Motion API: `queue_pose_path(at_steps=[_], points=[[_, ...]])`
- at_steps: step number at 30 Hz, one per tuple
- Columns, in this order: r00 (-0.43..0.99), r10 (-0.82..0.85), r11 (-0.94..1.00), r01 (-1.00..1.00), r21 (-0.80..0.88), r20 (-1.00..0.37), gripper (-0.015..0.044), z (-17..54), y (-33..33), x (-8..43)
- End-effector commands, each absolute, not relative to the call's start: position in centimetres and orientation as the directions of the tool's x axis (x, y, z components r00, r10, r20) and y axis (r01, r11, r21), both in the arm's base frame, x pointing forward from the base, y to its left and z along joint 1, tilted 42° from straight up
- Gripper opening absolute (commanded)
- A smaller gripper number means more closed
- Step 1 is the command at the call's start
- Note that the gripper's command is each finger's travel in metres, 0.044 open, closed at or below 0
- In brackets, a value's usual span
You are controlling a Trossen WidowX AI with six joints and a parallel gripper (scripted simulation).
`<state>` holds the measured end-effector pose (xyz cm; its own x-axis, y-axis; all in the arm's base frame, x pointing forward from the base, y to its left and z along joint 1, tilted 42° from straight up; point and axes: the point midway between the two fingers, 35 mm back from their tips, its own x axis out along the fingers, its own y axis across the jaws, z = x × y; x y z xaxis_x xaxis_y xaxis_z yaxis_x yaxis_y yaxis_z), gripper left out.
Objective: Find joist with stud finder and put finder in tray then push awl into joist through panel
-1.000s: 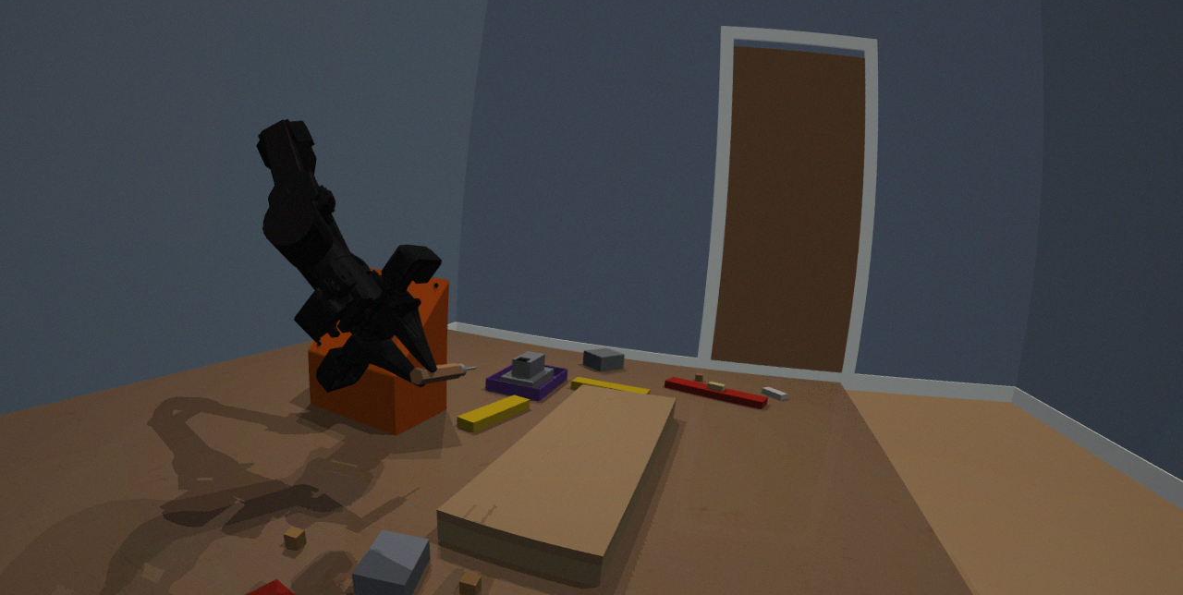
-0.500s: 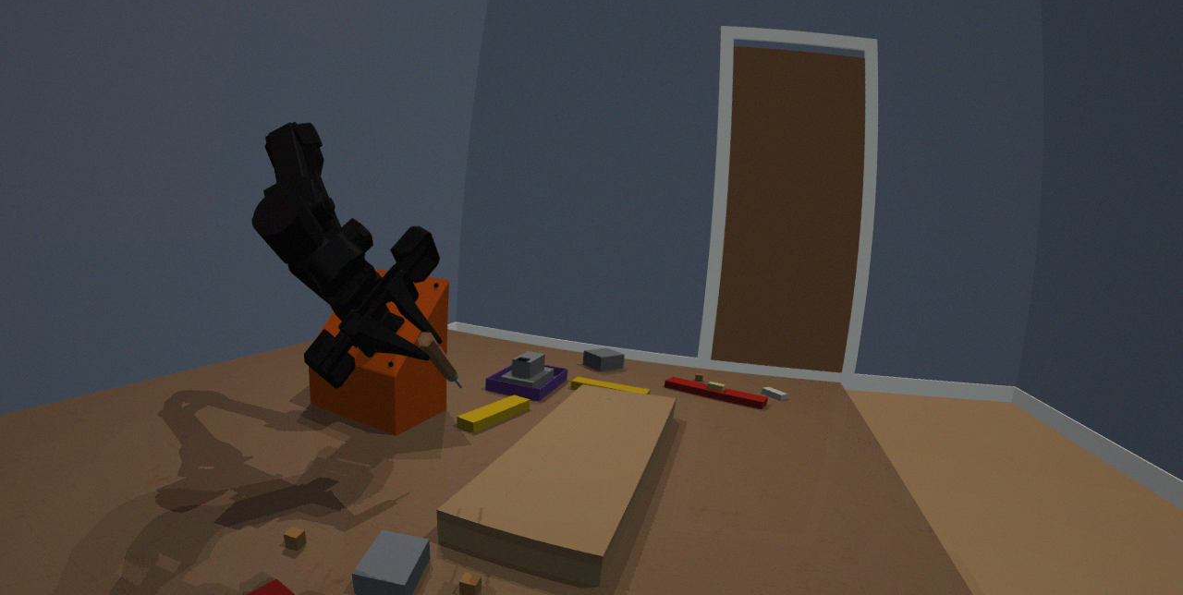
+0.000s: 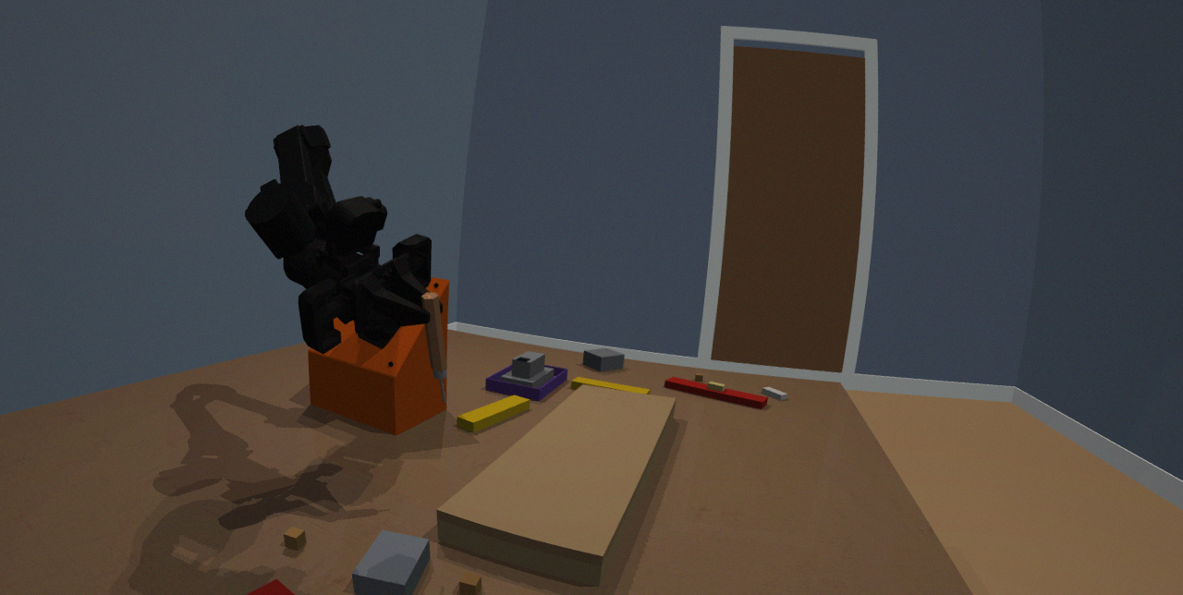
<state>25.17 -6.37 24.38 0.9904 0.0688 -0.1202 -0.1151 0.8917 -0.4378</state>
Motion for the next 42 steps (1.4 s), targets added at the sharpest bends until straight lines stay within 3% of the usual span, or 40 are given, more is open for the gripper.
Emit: queue_pose_path(at_steps=[1, 22, 42], points=[[0.99, 0.07, 0.891, -0.117, -0.438, -0.122, 0.0, 24.4, -6.4, 25.2], [0.899, 0.278, 0.803, -0.411, -0.431, -0.338, 0.0, 21.1, -3.2, 30.5], [0.704, 0.457, 0.635, -0.686, -0.355, -0.543, 0.0, 15.4, 1.9, 34.7]])
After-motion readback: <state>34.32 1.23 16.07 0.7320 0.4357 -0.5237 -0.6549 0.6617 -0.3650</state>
